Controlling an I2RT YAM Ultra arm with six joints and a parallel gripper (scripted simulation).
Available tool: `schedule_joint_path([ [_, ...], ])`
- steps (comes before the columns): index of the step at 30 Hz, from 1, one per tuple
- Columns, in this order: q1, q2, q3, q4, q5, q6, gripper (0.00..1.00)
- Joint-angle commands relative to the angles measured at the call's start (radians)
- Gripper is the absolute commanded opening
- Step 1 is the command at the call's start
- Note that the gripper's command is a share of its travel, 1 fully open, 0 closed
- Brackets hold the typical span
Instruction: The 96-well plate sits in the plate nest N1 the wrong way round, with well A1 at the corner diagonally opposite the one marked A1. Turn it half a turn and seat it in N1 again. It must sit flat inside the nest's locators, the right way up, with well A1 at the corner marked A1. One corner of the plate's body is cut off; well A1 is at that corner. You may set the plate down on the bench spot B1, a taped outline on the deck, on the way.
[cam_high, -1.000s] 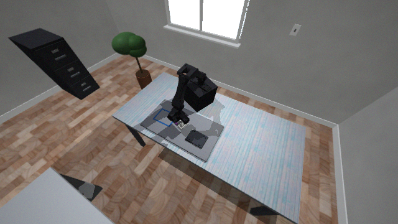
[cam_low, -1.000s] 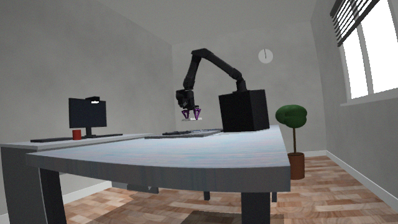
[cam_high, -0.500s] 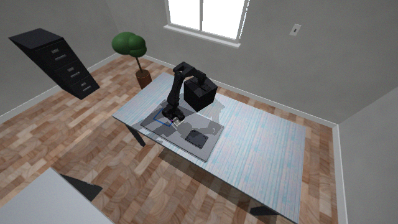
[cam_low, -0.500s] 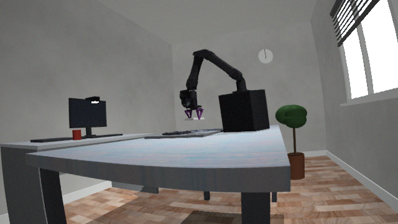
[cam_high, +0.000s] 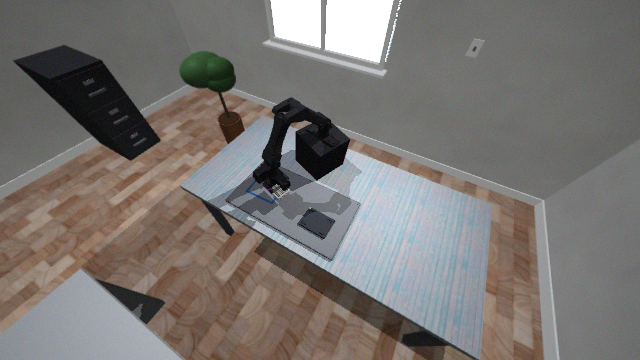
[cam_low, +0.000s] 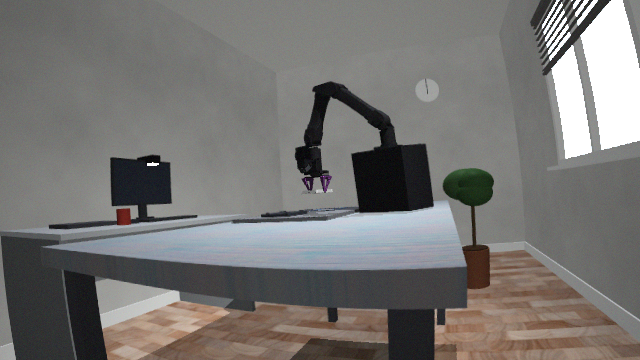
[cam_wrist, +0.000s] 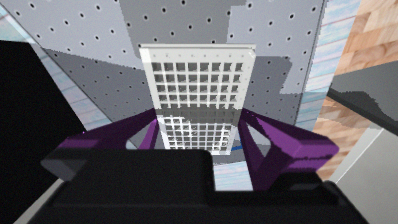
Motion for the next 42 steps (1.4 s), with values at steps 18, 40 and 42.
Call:
schedule_joint_path([
  [18, -0.15, 0.043, 0.075, -0.036, -0.006, -0.171, 0.0],
  [40, -0.269, 0.105, 0.173, -0.085, -0.005, -0.291, 0.0],
  [42, -0.269, 0.105, 0.173, -0.085, -0.005, -0.291, 0.0],
])
